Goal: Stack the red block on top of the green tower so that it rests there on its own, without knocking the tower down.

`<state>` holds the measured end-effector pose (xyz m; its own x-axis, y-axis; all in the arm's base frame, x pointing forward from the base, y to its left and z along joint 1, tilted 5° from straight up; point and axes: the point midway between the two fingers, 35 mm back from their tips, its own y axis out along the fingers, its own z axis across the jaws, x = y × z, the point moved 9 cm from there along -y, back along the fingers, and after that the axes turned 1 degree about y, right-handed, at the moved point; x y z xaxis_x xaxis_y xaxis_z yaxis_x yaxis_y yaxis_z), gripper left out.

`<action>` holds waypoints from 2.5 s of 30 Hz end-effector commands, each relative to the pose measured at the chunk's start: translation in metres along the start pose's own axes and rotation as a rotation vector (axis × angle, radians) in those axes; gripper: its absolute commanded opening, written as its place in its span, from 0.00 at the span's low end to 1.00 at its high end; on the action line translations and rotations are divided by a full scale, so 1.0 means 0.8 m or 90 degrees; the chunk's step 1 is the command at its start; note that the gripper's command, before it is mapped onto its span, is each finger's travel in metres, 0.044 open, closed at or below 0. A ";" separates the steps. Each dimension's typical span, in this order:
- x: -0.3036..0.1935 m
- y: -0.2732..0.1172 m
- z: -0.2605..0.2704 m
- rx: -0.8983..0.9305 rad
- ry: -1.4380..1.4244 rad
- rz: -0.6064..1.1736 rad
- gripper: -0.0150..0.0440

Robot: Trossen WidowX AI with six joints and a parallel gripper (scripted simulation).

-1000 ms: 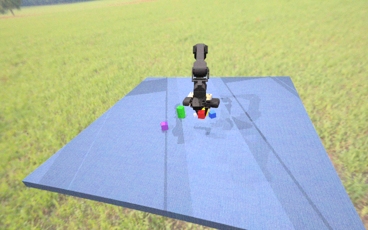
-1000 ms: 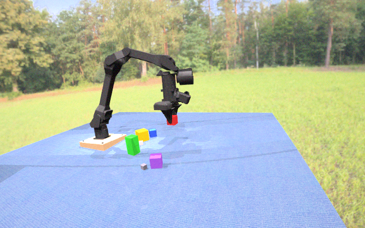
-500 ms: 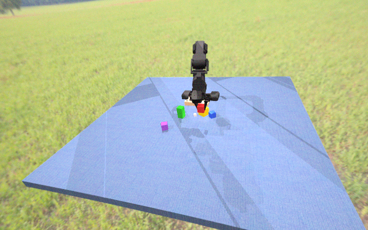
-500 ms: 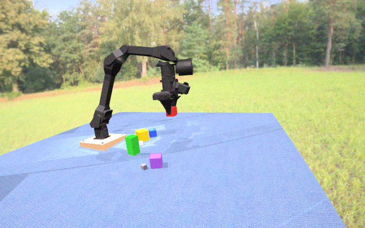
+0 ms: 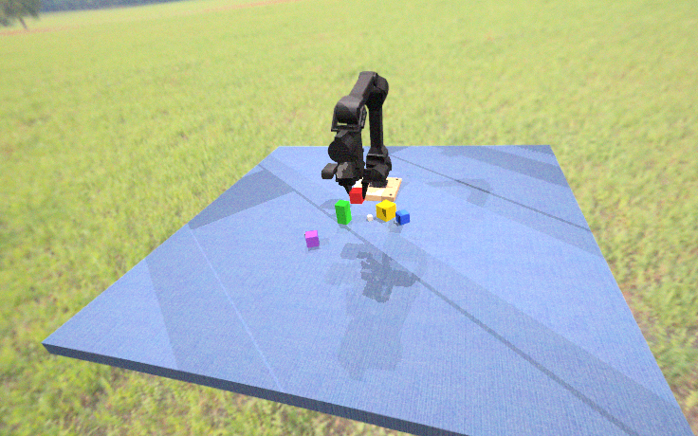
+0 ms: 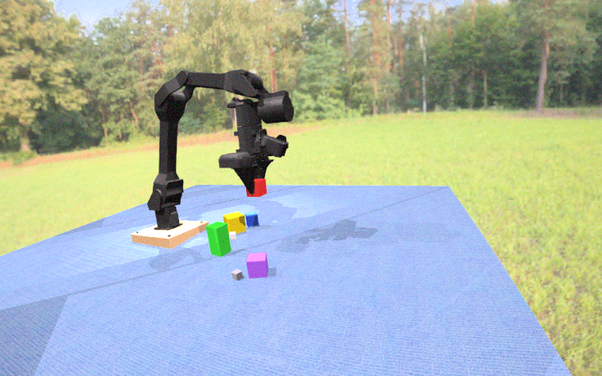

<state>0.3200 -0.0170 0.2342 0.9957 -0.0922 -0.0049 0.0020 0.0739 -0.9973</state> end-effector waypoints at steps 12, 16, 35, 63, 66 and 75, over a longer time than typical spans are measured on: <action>-0.066 0.005 -0.086 -0.006 -0.003 0.004 0.25; -0.084 0.008 -0.101 -0.006 -0.003 0.005 0.25; -0.085 0.065 -0.103 -0.006 -0.003 0.005 0.25; -0.085 0.064 -0.103 -0.006 -0.003 0.005 0.25; -0.085 0.066 -0.103 -0.004 -0.003 0.005 0.34; -0.085 0.066 -0.103 -0.004 -0.003 0.005 0.74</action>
<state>0.2444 -0.0885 0.1763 0.9961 -0.0876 -0.0120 -0.0060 0.0691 -0.9976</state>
